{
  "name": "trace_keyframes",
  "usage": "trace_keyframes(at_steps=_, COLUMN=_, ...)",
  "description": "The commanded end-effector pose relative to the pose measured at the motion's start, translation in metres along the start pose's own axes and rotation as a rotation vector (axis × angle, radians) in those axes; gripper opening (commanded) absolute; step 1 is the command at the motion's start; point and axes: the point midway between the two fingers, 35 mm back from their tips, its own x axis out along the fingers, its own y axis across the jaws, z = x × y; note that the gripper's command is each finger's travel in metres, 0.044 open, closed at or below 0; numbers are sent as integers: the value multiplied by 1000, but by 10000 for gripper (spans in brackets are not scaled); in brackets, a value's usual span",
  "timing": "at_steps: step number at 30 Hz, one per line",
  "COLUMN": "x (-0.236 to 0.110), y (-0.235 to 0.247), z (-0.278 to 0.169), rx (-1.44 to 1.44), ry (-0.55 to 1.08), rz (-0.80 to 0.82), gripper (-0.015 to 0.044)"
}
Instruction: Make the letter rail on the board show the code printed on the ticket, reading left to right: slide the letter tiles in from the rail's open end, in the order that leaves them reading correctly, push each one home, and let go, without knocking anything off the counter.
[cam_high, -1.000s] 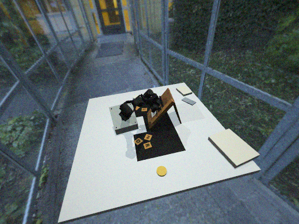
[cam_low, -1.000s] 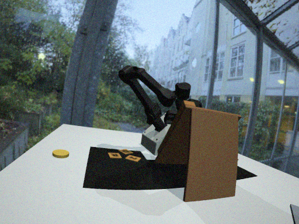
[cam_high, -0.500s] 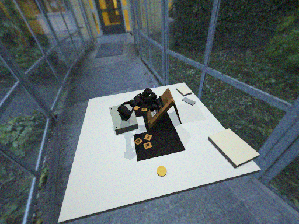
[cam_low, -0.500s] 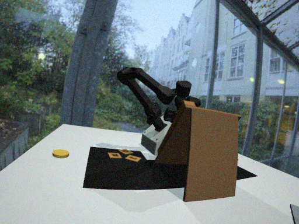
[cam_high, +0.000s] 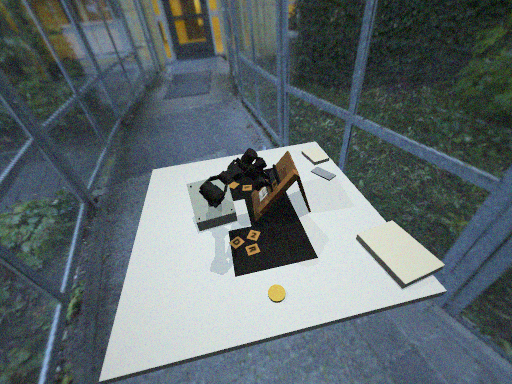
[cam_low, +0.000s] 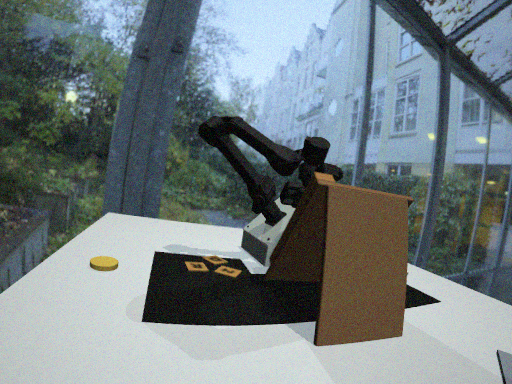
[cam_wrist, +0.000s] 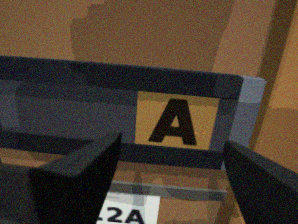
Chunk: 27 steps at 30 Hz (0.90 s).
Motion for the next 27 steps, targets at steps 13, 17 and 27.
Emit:
trace_keyframes(at_steps=13, x=-12, y=-1, z=0, rx=5, ry=-1, rz=-3, gripper=295)
trace_keyframes(at_steps=17, x=-14, y=-1, z=1, rx=5, ry=0, rz=-3, gripper=295)
trace_keyframes(at_steps=27, x=-16, y=-1, z=0, rx=-2, ry=2, rz=1, gripper=269)
